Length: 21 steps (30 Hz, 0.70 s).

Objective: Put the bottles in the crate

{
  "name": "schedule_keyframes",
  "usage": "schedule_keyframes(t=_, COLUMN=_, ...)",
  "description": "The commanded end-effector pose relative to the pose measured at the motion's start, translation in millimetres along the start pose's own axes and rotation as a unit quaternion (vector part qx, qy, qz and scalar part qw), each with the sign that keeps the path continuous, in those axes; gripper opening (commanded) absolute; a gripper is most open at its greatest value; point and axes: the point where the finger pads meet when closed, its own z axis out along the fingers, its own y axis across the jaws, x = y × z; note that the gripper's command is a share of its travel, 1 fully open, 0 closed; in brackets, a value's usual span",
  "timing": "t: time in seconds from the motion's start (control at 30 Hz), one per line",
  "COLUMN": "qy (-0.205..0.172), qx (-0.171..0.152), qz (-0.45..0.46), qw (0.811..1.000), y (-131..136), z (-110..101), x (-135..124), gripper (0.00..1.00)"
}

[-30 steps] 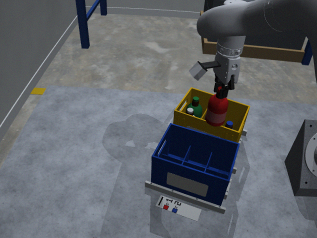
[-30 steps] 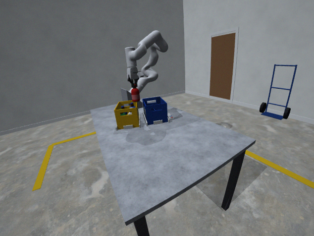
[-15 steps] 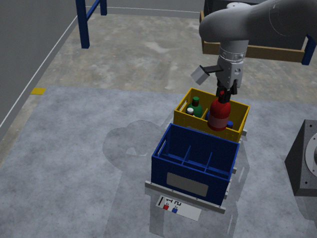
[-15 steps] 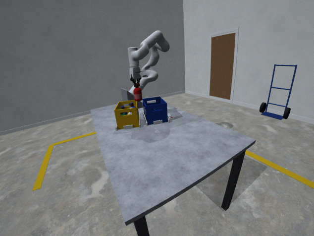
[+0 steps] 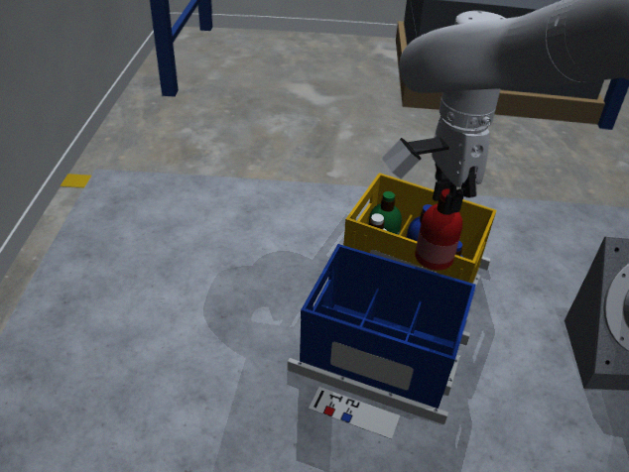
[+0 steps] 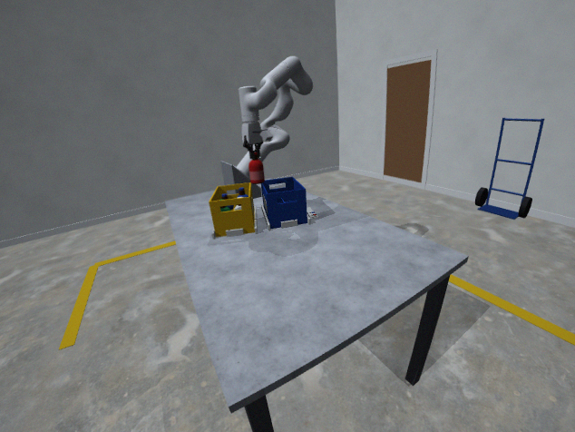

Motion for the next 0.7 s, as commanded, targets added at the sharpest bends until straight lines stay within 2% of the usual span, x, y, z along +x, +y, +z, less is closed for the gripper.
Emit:
schedule_keyframes(t=0.0, qy=0.001, qx=-0.001, qz=0.000, qw=1.000, y=-9, z=-1, x=2, gripper=0.00)
schedule_keyframes(t=0.67, qy=0.001, qx=-0.001, qz=0.000, qw=1.000, y=-42, z=-1, x=8, gripper=0.00)
